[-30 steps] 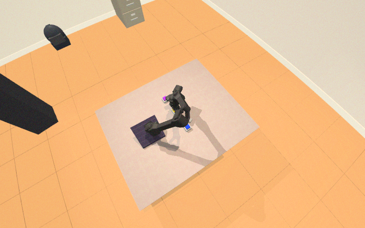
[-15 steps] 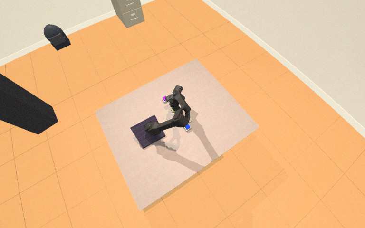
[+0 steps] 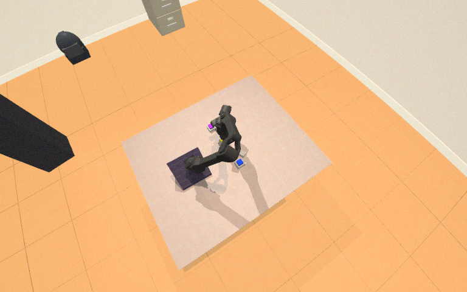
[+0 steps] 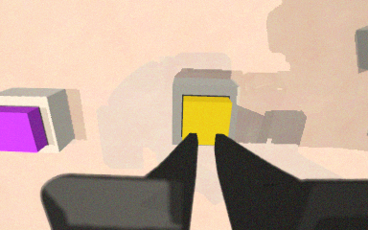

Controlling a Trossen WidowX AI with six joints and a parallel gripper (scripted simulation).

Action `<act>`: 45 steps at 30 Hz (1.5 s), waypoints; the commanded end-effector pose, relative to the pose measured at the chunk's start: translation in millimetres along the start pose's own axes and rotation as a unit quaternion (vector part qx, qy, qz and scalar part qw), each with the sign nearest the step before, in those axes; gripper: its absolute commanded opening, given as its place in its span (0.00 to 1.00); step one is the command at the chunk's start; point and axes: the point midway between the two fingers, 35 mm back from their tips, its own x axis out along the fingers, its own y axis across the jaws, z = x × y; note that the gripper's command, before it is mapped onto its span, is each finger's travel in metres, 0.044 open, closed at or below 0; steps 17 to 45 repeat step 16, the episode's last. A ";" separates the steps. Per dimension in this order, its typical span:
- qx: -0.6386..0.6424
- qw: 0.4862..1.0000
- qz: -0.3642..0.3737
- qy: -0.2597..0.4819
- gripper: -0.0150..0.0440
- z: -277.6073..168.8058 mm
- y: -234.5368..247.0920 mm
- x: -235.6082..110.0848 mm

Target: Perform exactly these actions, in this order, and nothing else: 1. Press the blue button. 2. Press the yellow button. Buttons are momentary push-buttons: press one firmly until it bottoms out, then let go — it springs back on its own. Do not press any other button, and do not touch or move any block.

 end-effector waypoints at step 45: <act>0.002 1.000 0.007 0.001 0.93 -5.2 143.1 -64.0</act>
